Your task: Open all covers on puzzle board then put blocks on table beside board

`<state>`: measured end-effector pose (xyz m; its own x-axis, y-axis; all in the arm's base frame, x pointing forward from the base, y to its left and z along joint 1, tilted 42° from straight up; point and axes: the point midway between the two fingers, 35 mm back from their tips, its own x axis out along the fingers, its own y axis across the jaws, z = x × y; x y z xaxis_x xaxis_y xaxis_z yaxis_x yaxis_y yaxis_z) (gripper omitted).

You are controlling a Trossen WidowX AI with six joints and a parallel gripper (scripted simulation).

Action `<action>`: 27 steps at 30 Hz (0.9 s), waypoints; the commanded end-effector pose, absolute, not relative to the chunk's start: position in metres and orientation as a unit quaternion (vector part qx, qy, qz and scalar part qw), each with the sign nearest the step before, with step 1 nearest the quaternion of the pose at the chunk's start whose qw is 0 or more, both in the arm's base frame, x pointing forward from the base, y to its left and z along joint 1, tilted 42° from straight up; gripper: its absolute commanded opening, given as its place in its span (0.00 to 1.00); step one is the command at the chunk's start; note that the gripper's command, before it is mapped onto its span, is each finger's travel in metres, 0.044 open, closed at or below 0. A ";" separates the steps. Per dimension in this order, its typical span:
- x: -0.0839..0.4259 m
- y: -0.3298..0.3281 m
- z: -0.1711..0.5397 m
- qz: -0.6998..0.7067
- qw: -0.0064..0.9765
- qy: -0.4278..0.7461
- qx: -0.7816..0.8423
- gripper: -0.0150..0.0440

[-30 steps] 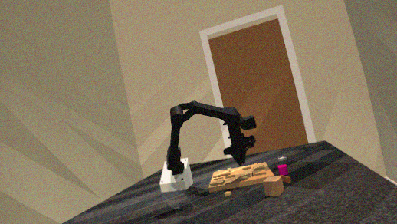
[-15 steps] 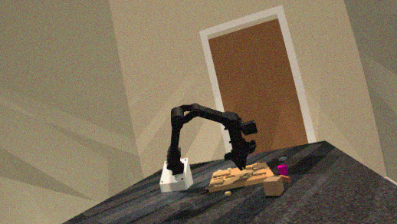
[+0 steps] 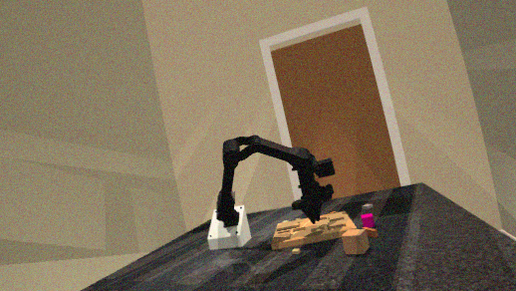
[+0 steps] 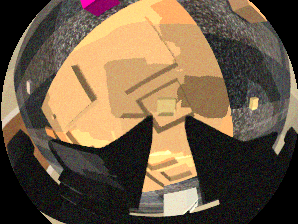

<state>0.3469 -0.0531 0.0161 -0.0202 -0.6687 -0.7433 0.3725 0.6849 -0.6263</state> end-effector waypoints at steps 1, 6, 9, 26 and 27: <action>0.347 -0.053 0.016 -0.377 0.689 0.606 -0.126 0.50; 0.347 -0.053 0.016 -0.377 0.689 0.606 -0.126 0.50; 0.347 -0.054 0.015 -0.377 0.689 0.606 -0.126 0.50; 0.347 -0.065 0.003 -0.377 0.689 0.606 -0.126 0.50; 0.347 -0.065 0.003 -0.377 0.689 0.606 -0.126 0.50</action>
